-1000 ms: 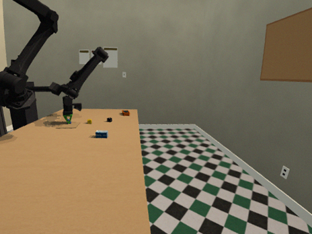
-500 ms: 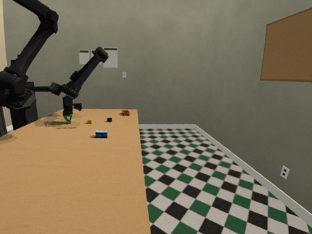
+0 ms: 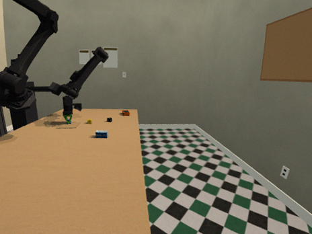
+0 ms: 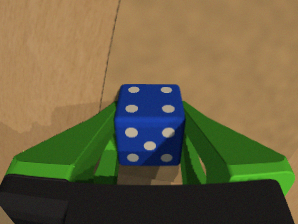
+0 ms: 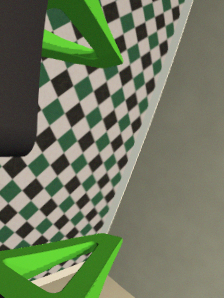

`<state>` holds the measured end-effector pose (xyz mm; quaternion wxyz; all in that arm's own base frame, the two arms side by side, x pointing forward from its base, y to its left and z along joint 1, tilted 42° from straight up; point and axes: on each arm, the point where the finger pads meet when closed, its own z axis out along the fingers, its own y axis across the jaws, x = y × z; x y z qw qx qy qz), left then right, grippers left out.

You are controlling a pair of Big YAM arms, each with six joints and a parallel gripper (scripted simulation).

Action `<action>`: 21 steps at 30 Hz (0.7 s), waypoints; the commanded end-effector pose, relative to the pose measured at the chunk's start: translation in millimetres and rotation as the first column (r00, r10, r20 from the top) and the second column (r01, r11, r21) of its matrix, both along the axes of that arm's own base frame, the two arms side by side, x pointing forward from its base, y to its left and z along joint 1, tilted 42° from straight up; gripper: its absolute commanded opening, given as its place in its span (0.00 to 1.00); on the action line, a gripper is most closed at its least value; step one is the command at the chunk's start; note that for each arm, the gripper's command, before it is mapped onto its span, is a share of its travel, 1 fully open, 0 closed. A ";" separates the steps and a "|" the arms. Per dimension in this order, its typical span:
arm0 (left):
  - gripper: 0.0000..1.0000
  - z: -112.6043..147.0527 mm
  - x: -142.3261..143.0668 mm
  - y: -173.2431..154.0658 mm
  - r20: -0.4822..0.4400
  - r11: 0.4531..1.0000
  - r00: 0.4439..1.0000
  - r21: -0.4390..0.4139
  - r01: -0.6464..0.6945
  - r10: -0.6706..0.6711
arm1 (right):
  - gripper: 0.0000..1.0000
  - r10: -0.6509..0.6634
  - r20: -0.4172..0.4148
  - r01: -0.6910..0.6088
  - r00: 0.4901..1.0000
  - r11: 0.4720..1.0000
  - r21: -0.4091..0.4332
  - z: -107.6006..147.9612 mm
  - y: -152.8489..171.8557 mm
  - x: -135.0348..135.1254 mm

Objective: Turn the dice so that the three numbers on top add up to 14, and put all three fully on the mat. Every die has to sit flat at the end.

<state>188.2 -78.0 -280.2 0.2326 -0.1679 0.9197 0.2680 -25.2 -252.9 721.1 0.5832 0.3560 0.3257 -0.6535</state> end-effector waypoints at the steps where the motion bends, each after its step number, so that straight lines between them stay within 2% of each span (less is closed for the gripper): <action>1: 0.33 -3.7 2.0 1.1 0.000 1.000 1.000 -0.003 0.002 -0.002 | 1.00 0.000 0.005 0.001 1.000 0.999 -0.053 13.7 19.5 -0.7; 5: 0.37 -3.7 2.0 1.1 0.000 1.000 1.000 -0.003 0.002 -0.002 | 1.00 0.000 0.005 0.001 1.000 0.999 -0.053 13.7 19.5 -0.7; 6: 0.41 -3.7 2.0 1.1 0.000 1.000 1.000 -0.003 0.002 -0.002 | 1.00 0.000 0.005 0.001 1.000 0.999 -0.053 13.7 19.5 -0.7; 8: 0.41 -3.7 2.0 1.1 0.000 1.000 1.000 -0.003 0.002 -0.002 | 1.00 0.000 0.005 0.001 1.000 0.999 -0.053 13.7 19.5 -0.7; 9: 0.45 -3.7 2.0 1.1 0.000 1.000 1.000 -0.003 0.002 -0.002 | 1.00 0.000 0.005 0.001 1.000 0.999 -0.053 13.7 19.5 -0.7; 21: 0.45 -3.0 2.2 -1.2 0.002 1.000 1.000 -0.006 0.007 -0.007 | 1.00 0.000 0.005 0.001 1.000 0.999 -0.053 13.7 19.5 -0.7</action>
